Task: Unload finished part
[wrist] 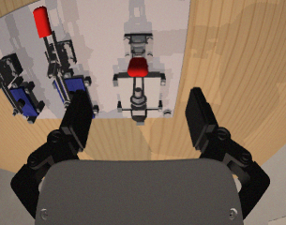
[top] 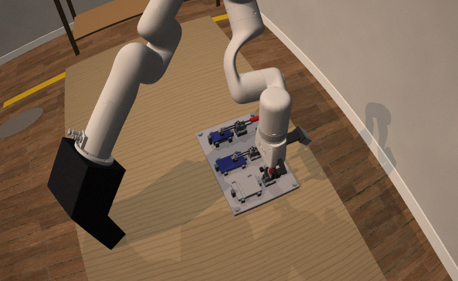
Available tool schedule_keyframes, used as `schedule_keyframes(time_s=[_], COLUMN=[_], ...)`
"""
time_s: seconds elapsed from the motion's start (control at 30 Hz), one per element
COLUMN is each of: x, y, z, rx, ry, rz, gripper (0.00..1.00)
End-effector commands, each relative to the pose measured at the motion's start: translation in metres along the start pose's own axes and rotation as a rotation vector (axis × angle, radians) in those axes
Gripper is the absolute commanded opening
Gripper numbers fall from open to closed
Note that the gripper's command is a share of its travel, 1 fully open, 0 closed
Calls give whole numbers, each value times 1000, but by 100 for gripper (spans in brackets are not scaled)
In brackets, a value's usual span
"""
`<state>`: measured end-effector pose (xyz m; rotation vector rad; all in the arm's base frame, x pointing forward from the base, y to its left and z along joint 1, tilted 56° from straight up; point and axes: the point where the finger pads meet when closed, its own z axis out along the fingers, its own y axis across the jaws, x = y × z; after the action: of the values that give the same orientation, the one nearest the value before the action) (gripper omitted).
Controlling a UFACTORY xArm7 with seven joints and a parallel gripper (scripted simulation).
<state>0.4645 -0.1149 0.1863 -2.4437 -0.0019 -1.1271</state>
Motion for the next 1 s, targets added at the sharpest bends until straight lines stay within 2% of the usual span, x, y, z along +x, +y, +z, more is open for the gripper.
schedule_keyframes(time_s=[0.0, 0.5, 0.97], x=[-4, -51, -73], y=[1, 0, 0], z=[-1, -1, -1], rx=[-3, -3, -3], ry=[2, 2, 2], rz=[1, 1, 1], gripper=[100, 100, 100])
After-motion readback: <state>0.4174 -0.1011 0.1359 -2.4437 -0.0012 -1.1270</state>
